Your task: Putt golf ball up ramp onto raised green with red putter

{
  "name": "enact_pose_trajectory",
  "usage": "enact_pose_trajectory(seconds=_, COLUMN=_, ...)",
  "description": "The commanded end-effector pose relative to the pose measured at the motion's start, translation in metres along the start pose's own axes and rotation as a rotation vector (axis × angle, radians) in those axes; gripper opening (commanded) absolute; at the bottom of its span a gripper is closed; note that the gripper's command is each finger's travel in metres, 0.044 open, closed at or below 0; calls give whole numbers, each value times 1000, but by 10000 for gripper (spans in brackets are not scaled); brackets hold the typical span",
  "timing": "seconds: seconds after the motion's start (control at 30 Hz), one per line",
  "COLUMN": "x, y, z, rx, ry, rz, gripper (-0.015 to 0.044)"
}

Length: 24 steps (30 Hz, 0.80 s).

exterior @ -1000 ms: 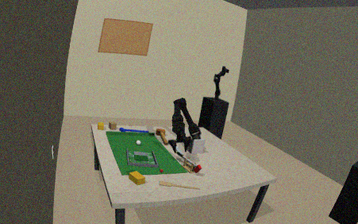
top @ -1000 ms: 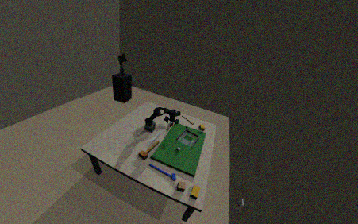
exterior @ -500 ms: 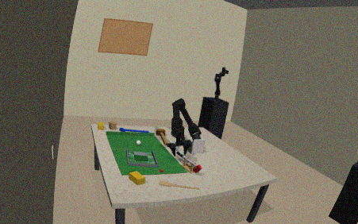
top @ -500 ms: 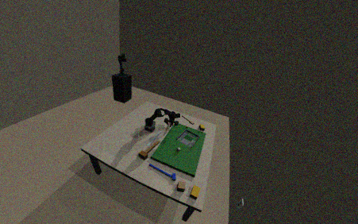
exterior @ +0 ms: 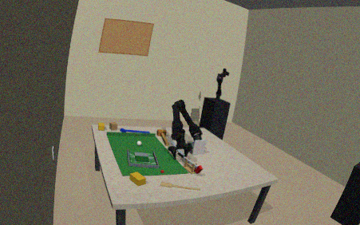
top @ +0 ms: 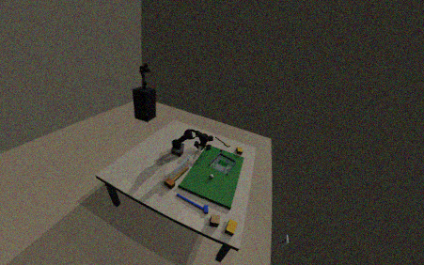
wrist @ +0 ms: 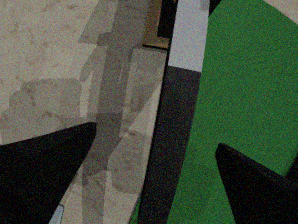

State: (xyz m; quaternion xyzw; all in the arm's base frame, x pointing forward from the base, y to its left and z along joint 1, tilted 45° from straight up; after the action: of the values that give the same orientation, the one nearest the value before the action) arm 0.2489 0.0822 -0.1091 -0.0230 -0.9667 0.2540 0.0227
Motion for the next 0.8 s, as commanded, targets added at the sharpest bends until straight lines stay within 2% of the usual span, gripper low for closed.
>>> enact_pose_trajectory(seconds=0.0, x=0, y=0, z=-1, rx=0, ry=-1, rz=0, gripper=387)
enact_pose_trajectory(seconds=0.47, x=0, y=0, z=-1, rx=0, ry=-1, rz=0, gripper=20)
enact_pose_trajectory(seconds=0.57, x=0, y=0, z=-1, rx=0, ry=-1, rz=0, gripper=0)
enact_pose_trajectory(seconds=0.77, x=-2, y=4, z=-11, rx=-2, ry=-1, rz=0, gripper=0)
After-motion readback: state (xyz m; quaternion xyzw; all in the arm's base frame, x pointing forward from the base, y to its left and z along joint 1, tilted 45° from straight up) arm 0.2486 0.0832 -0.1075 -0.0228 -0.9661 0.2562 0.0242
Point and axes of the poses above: the point midway between the two fingers, 35 mm back from their tips, its own z axis out along the fingers, its own x axis across the jaws, y = z × x, the point moved 2 cm from there along -z, back along the fingers, and after that the axes turned 5 degrees about z, right-handed, at the moved point
